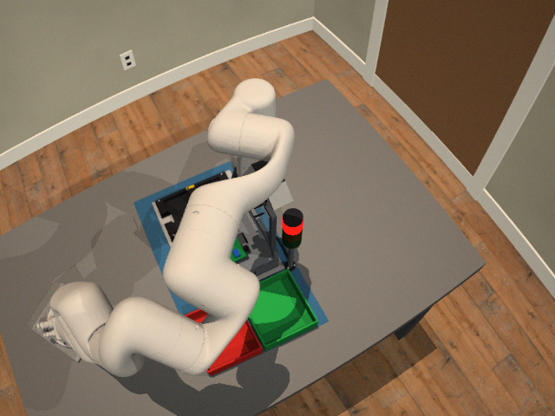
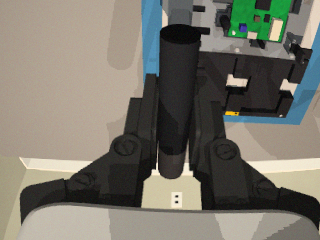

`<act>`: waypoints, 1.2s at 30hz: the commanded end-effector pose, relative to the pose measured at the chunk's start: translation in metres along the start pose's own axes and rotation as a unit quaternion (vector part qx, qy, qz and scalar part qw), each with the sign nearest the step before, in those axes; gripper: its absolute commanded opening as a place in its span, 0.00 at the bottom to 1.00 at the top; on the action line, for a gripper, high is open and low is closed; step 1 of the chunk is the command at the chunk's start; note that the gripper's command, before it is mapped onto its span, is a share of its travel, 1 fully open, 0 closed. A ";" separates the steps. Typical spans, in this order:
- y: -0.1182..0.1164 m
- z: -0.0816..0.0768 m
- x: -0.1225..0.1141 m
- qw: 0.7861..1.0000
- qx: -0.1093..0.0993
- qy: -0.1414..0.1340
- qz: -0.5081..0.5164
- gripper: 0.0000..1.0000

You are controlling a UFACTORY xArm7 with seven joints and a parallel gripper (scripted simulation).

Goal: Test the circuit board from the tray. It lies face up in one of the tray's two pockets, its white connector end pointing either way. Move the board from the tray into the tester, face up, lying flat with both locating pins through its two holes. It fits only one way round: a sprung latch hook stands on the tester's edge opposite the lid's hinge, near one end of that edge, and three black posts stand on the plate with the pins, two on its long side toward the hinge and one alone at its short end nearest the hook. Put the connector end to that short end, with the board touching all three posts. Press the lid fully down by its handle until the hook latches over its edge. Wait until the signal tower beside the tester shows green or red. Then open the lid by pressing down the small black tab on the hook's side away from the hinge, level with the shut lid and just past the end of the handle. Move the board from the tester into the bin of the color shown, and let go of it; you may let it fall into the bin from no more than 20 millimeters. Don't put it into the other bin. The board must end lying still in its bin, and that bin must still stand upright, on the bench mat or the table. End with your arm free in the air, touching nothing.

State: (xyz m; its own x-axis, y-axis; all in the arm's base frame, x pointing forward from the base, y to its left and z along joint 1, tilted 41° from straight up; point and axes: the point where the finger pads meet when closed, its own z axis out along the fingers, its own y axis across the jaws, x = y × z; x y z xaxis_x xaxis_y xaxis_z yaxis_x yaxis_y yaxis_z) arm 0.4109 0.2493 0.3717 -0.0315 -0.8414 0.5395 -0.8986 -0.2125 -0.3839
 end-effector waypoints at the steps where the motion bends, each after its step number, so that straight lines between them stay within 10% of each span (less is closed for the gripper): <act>1: -0.011 -0.002 -0.001 1.000 0.001 -0.001 -0.001 0.00; 36: -0.029 0.000 -0.001 1.000 0.001 -0.001 -0.001 0.00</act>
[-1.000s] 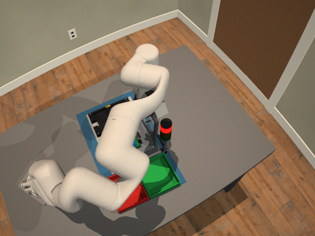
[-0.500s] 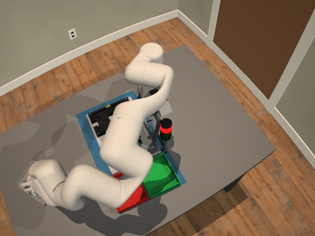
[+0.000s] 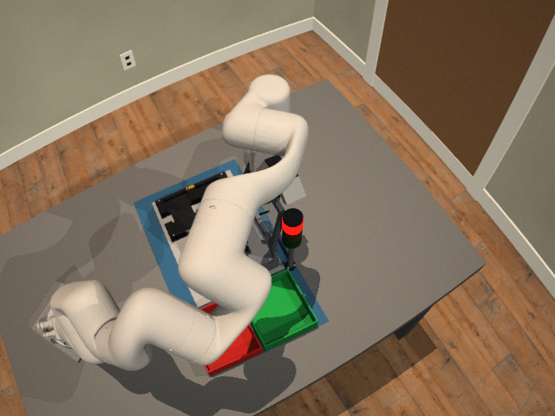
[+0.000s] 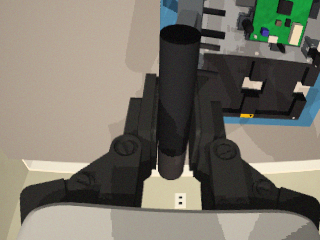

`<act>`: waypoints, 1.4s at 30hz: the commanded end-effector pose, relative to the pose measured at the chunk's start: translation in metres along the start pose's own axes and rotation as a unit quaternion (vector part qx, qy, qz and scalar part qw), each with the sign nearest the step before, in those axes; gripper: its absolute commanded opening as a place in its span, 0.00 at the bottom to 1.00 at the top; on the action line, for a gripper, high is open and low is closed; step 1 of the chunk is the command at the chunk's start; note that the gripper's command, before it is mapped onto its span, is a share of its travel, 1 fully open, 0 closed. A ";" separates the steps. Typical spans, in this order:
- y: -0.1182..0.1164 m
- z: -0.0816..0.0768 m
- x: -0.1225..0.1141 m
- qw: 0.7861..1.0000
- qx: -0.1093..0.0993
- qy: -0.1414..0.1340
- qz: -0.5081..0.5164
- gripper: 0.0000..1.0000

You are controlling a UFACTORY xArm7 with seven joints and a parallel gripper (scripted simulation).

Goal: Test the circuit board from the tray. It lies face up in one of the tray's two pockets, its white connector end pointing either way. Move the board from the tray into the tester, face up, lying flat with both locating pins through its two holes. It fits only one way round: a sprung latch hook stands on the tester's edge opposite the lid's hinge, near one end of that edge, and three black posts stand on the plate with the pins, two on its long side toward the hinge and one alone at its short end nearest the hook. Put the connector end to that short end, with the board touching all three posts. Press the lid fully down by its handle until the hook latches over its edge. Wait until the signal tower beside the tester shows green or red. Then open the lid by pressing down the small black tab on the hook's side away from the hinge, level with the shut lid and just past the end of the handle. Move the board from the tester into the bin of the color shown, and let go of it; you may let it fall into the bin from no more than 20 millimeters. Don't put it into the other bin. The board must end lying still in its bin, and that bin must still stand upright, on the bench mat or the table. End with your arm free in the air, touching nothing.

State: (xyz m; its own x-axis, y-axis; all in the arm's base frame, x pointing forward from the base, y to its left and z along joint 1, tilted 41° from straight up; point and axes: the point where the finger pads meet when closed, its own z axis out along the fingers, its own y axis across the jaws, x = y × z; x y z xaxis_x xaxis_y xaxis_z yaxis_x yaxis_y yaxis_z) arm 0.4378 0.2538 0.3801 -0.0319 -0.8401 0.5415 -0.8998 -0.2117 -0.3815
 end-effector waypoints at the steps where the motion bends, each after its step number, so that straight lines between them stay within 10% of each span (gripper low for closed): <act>1: -0.001 -0.003 -0.001 1.000 0.003 -0.002 0.000 0.00; 10: -0.001 -0.003 -0.001 1.000 0.003 -0.002 0.000 0.00; 11: -0.001 -0.003 -0.001 1.000 0.003 -0.002 0.000 0.51; 42: -0.001 -0.003 -0.001 1.000 0.003 -0.002 0.000 0.51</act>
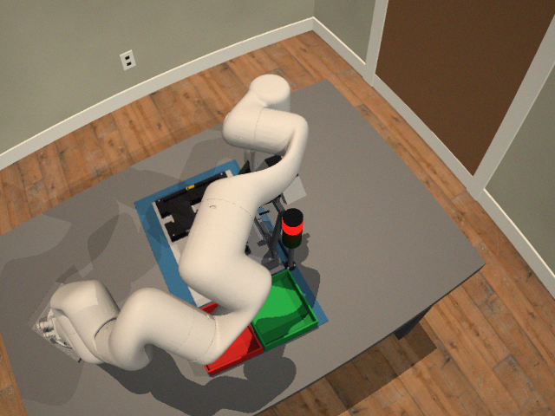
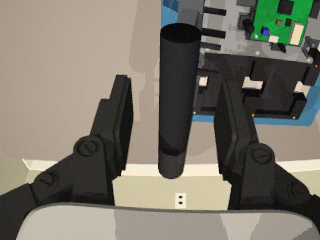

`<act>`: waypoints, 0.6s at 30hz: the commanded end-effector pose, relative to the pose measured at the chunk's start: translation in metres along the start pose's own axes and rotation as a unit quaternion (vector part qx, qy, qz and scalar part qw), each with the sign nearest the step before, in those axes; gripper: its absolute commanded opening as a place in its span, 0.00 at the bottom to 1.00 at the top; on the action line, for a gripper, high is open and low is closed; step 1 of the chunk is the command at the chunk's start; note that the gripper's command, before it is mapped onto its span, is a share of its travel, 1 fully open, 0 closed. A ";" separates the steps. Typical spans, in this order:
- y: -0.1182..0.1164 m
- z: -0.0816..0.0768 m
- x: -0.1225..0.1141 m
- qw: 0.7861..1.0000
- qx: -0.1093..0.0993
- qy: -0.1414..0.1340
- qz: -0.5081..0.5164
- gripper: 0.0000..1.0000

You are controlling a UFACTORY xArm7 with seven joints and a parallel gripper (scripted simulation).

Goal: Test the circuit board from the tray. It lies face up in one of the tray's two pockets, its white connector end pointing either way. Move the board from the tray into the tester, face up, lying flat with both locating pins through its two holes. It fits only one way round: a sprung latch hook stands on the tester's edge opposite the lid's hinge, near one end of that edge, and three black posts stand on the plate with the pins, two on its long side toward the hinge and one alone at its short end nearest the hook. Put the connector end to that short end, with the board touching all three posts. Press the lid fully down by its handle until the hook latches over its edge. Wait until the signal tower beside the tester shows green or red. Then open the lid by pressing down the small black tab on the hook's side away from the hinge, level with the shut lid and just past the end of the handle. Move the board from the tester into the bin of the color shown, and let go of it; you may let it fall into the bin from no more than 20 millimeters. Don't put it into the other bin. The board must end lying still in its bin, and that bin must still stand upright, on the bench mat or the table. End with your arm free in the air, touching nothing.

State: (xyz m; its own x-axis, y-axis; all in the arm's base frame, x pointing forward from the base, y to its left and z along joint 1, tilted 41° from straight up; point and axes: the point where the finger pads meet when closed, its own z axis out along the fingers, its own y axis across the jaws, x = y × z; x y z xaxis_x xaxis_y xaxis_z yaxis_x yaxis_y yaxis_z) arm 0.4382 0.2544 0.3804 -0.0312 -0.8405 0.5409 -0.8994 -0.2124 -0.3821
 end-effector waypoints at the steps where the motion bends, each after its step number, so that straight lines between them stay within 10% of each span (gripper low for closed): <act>1: 0.000 -0.002 -0.001 1.000 0.002 -0.001 0.000 0.51; 18: 0.000 -0.034 0.000 1.000 0.002 -0.001 0.000 0.51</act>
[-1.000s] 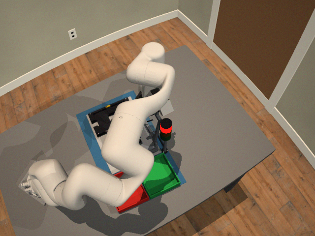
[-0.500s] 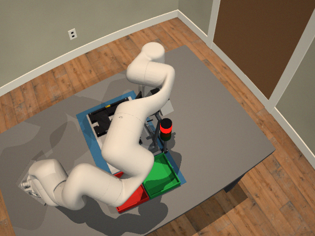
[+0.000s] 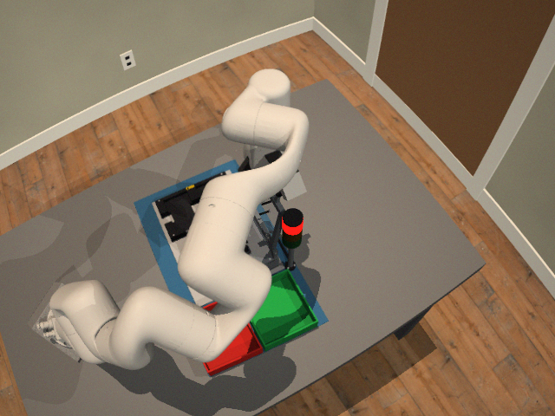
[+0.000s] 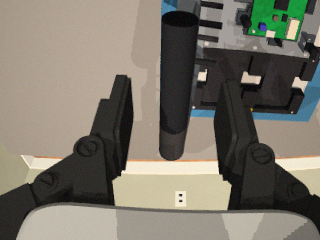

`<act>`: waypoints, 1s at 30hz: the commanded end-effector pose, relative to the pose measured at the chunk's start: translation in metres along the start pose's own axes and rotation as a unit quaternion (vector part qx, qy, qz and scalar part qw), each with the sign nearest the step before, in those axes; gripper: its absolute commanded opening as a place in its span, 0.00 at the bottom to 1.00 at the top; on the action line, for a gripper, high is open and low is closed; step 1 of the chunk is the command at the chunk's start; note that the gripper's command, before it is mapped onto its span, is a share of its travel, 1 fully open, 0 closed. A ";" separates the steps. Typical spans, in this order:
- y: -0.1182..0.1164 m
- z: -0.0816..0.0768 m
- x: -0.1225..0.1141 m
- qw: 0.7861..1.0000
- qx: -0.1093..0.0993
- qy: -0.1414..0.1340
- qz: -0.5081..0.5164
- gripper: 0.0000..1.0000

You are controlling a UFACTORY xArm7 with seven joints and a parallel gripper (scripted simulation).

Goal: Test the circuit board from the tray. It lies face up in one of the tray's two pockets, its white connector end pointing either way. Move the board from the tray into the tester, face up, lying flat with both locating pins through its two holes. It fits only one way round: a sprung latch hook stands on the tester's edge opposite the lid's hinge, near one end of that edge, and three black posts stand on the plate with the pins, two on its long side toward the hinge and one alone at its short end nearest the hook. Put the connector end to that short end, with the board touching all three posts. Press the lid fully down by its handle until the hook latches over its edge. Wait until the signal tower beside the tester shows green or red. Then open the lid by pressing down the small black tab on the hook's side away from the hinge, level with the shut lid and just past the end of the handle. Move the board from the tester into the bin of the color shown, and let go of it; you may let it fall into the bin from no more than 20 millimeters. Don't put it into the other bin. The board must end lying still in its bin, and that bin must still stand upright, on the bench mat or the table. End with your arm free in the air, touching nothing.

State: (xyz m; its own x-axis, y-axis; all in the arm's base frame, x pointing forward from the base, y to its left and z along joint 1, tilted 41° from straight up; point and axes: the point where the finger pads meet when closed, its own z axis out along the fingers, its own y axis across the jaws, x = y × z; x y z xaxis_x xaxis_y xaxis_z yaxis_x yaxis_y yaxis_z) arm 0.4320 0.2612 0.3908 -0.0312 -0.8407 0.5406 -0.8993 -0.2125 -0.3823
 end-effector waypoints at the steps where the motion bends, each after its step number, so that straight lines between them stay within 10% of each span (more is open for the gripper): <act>1: 0.000 -0.024 -0.001 1.000 0.002 -0.001 0.000 0.51; 16: 0.000 -0.045 -0.001 1.000 0.002 -0.001 0.000 0.51; 17: 0.000 -0.045 -0.001 1.000 0.002 -0.001 0.000 1.00; 30: 0.000 -0.045 -0.001 1.000 0.002 -0.001 0.000 1.00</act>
State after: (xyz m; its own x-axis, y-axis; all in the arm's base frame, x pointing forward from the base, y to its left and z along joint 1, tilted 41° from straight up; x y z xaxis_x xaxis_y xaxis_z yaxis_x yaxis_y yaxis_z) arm 0.4136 0.2824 0.4226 -0.0314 -0.8404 0.5410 -0.8993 -0.2125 -0.3823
